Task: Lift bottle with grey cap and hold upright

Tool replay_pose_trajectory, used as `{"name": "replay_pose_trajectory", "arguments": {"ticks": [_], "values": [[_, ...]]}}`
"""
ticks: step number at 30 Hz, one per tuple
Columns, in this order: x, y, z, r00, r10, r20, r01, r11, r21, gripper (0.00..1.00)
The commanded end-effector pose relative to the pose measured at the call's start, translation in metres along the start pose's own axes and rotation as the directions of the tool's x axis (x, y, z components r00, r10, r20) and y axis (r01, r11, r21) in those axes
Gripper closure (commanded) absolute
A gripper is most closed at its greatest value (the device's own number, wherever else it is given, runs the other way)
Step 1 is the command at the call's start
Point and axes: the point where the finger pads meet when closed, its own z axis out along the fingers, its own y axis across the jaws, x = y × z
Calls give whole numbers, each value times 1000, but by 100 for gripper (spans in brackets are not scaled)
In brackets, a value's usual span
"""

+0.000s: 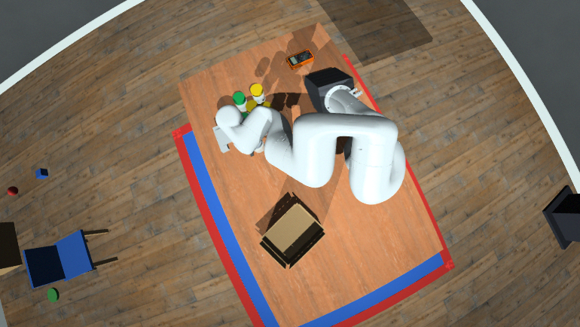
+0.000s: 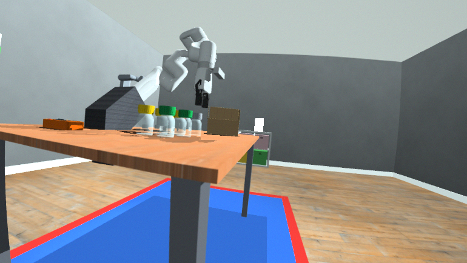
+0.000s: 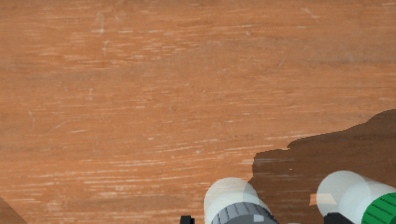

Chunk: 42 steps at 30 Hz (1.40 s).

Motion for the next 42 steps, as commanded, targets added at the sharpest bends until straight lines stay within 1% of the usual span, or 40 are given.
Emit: {"name": "replay_pose_trajectory", "arguments": {"ticks": [1,11,18,22,23,25,26,39,40,42], "values": [[1,2,0,1000,0,-4,0,1000,-3,21],[1,2,1,1000,0,-4,0,1000,-3,21],[1,2,9,1000,0,-4,0,1000,-3,21],[1,2,17,1000,0,-4,0,1000,-3,21],[1,2,22,1000,0,-4,0,1000,-3,21],[1,2,22,1000,0,-4,0,1000,-3,21],[1,2,27,1000,0,-4,0,1000,-3,21],[2,2,62,1000,0,-4,0,1000,-3,21],[2,2,67,1000,0,-4,0,1000,-3,21],[2,2,67,1000,0,-4,0,1000,-3,21]]}}
